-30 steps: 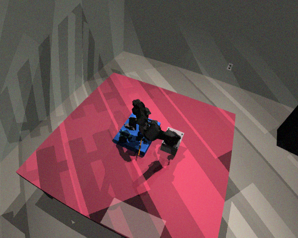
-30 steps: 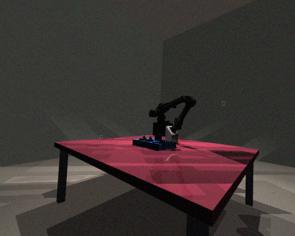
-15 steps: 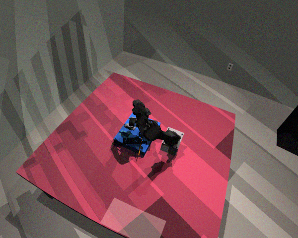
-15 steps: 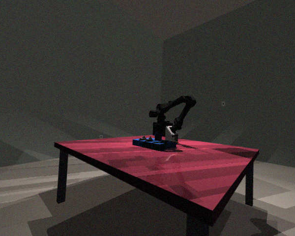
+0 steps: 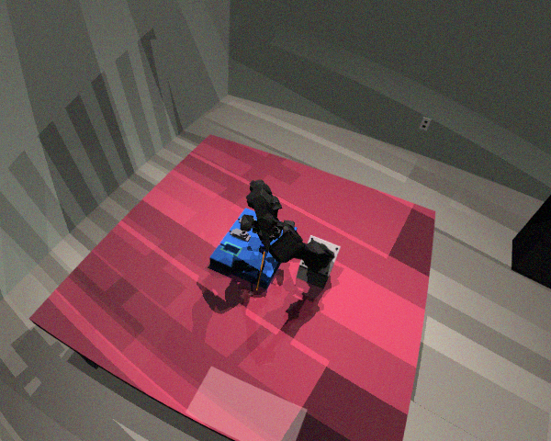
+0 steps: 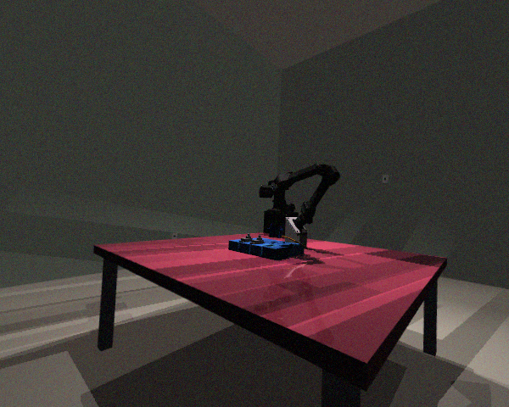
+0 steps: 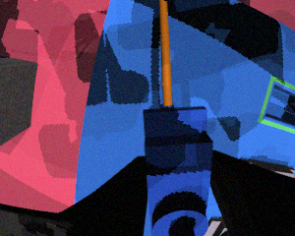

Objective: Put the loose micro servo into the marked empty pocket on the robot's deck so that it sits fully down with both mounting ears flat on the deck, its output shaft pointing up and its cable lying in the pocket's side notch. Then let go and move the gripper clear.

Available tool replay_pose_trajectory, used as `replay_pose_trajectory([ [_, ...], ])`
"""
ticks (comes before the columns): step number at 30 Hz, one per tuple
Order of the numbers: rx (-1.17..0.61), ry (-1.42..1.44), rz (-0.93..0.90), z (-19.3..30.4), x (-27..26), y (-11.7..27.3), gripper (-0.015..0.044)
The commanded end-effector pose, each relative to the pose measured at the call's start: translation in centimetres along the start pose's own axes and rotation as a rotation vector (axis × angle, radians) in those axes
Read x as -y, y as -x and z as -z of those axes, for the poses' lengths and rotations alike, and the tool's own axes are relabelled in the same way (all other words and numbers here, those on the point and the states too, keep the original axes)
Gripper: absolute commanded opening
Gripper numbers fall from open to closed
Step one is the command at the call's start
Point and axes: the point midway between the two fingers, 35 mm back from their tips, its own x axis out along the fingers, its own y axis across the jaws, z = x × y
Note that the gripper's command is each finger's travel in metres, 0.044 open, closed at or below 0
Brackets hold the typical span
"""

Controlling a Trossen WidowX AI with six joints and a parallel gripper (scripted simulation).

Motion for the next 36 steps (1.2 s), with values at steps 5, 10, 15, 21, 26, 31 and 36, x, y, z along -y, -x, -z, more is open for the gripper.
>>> replay_pose_trajectory([
  [5, -0.011, 0.010, 0.001, -0.3, 0.0, 0.4, 0.0000],
  [10, -0.011, 0.011, 0.002, 0.0, 0.6, 0.4, 0.0000],
  [15, -0.012, 0.011, 0.002, 1.0, 2.0, 0.5, 0.0000],
  [21, -0.012, 0.012, 0.002, 0.9, 2.4, 0.5, 0.0000],
  [26, -0.011, 0.011, 0.003, -0.7, 2.9, 0.4, 0.0000],
  [31, -0.010, 0.011, 0.003, -3.0, 3.6, 0.4, 0.0000],
  [36, -0.009, -0.023, 0.003, -3.3, 3.7, 0.4, 0.0000],
])
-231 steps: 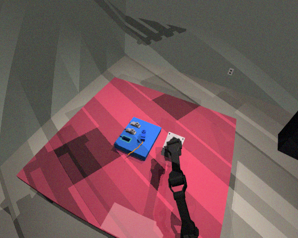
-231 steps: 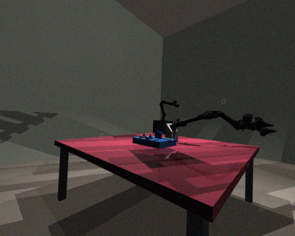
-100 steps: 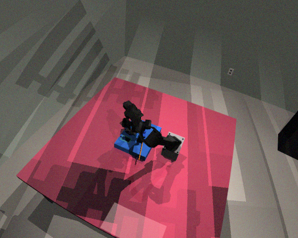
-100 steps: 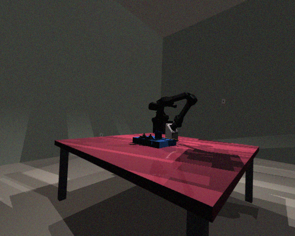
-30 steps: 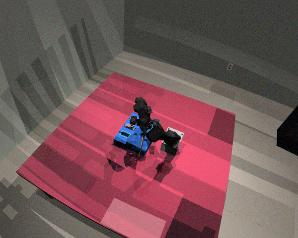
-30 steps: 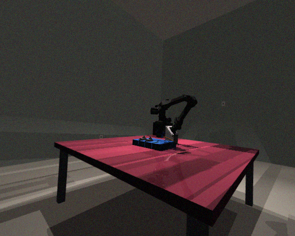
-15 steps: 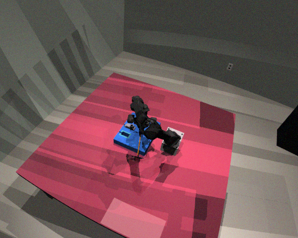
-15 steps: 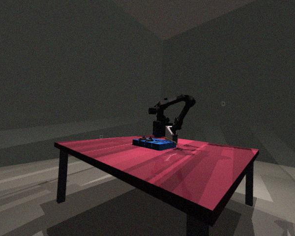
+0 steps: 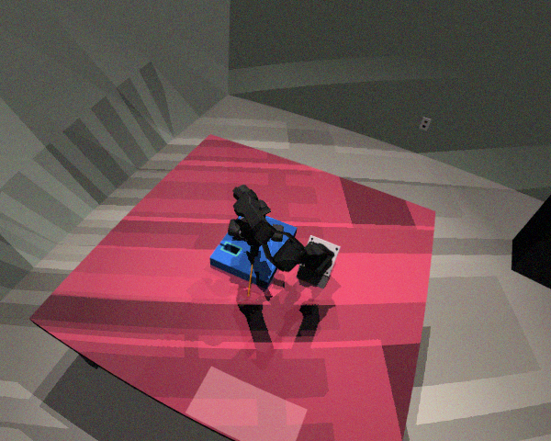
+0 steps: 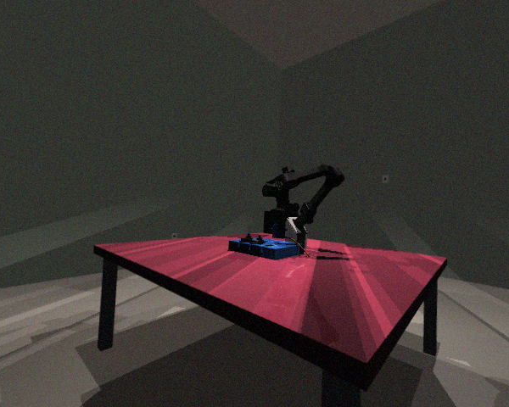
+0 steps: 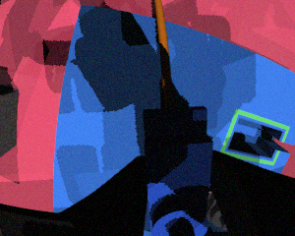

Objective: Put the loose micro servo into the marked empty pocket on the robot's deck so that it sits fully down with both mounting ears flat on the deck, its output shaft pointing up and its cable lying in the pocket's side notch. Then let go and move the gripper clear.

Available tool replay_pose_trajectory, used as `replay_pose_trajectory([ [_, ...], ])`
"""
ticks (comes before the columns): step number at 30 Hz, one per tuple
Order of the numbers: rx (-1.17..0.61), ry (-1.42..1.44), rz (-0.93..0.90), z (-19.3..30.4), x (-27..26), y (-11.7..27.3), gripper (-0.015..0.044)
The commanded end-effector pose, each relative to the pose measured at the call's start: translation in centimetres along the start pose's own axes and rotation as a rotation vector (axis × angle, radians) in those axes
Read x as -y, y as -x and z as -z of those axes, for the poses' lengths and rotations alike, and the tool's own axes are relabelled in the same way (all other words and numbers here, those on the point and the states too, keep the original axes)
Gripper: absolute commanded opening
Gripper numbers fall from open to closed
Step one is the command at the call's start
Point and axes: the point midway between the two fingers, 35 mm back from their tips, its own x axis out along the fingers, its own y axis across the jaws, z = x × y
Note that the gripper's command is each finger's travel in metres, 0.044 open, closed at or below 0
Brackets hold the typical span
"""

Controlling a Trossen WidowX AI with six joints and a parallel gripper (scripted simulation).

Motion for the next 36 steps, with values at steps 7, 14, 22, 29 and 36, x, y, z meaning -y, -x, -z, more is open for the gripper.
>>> replay_pose_trajectory([
  [7, 0.002, -0.254, 0.007, -0.22, 0.03, 0.14, 0.0000],
  [14, 0.003, -0.495, 0.007, -0.21, 0.03, 0.15, 0.0000],
  [22, 0.004, -0.771, 0.006, -0.21, 0.03, 0.15, 0.0000],
  [29, 0.004, -1.013, 0.006, -0.21, 0.03, 0.15, 0.0000],
  [36, 0.005, -1.254, 0.006, -0.21, 0.03, 0.15, 0.0000],
])
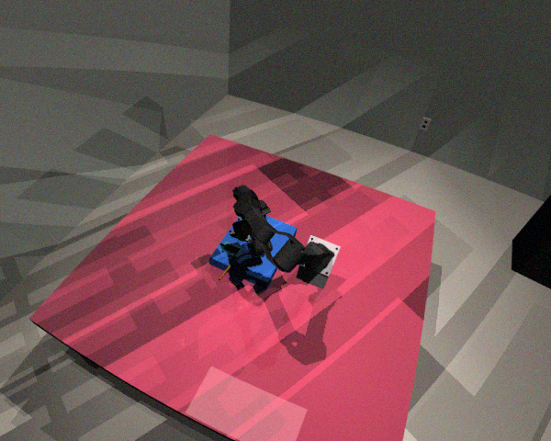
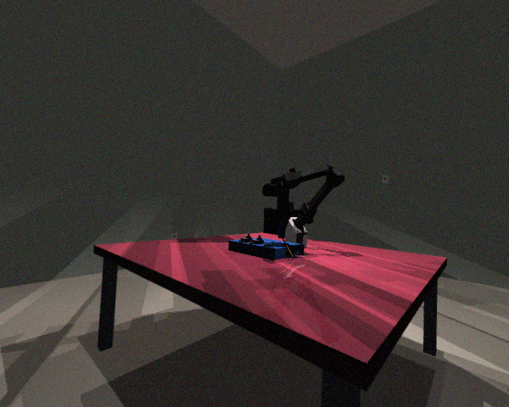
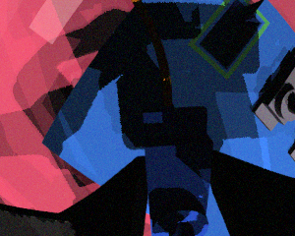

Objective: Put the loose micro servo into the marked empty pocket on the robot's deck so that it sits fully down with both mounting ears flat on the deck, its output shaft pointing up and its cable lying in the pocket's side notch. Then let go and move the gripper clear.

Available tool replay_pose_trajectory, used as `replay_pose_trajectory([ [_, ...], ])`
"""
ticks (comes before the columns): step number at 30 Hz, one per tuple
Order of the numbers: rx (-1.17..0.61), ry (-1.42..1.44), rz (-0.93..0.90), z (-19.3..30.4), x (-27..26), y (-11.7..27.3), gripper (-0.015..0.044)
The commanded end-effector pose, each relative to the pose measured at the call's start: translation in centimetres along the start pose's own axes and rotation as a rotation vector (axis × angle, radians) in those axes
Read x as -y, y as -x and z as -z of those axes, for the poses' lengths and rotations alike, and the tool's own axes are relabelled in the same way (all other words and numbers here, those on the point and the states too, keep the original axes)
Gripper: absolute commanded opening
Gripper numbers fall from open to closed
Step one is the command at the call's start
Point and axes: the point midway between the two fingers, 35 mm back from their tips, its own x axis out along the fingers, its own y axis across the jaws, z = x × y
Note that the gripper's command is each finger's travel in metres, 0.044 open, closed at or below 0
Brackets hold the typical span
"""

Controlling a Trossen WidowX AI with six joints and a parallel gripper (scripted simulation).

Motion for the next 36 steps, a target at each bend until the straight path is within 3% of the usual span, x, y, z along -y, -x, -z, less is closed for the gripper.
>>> replay_pose_trajectory([
  [1, 0.005, -0.130, -0.002, 0.0, -0.1, 0.1, 0.0000],
  [18, 0.005, -0.711, -0.004, 0.0, -0.1, 0.1, 0.0000],
  [36, 0.006, -0.732, -0.003, -3.1, 2.7, 0.1, 0.0000],
])
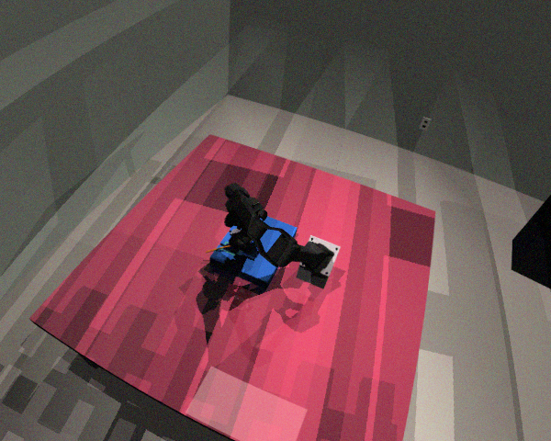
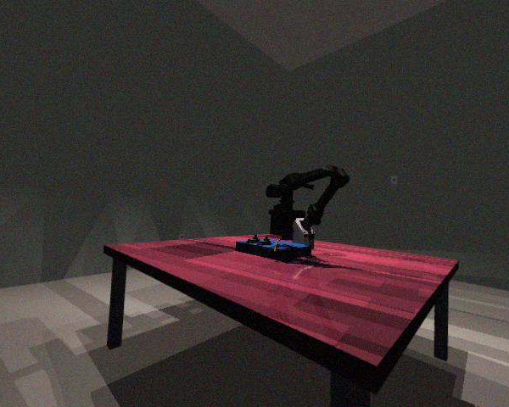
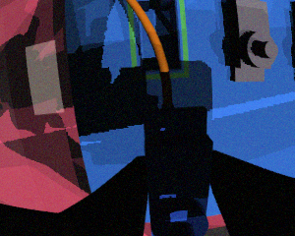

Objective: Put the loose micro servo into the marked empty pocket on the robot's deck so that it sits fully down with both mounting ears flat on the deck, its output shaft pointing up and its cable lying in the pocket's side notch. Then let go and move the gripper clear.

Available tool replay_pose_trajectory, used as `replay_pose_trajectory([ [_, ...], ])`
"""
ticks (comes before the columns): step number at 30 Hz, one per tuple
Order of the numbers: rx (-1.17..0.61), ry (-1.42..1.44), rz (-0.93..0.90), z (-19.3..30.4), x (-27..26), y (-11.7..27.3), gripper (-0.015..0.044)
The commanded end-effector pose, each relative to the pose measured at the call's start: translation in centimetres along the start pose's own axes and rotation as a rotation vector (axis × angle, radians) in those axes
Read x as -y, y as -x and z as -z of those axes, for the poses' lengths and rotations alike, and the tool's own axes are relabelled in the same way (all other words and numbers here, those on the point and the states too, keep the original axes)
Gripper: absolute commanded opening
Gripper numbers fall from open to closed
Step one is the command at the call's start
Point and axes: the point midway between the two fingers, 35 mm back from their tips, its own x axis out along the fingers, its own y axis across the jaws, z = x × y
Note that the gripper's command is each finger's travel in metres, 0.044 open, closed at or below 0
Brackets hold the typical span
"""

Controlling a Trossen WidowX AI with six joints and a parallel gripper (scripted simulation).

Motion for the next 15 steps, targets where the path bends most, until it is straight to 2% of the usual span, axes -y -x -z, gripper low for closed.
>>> replay_pose_trajectory([
  [1, 0.014, 0.002, -0.001, -1.8, -0.1, 0.3, 0.0000],
  [15, 0.016, 0.005, -0.001, -7.0, -0.2, 0.4, 0.0000],
])
